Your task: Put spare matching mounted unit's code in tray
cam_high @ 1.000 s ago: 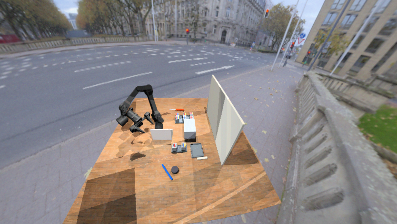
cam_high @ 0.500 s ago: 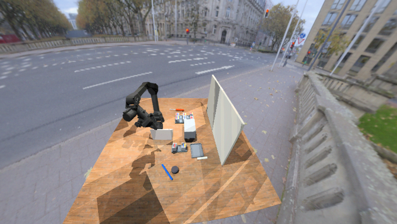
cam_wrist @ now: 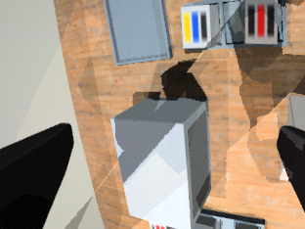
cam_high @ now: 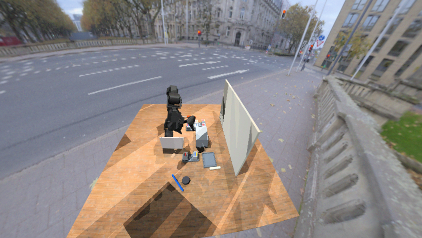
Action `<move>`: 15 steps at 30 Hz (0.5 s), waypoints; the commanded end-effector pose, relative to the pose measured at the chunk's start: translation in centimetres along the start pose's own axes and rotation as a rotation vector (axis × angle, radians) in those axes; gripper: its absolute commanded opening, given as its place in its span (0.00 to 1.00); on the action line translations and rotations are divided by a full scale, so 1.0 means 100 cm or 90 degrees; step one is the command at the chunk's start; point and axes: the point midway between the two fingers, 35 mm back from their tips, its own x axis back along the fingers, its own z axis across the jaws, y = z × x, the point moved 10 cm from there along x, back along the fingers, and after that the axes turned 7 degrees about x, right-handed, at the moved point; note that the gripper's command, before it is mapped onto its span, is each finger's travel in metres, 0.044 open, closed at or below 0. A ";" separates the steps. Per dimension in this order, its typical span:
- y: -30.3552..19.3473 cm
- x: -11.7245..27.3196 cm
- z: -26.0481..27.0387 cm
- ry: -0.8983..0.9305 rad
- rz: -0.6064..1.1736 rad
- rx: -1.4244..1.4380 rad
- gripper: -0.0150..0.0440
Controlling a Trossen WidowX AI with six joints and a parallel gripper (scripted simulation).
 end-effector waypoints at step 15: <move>-0.135 -0.164 0.184 -0.152 0.273 1.039 1.00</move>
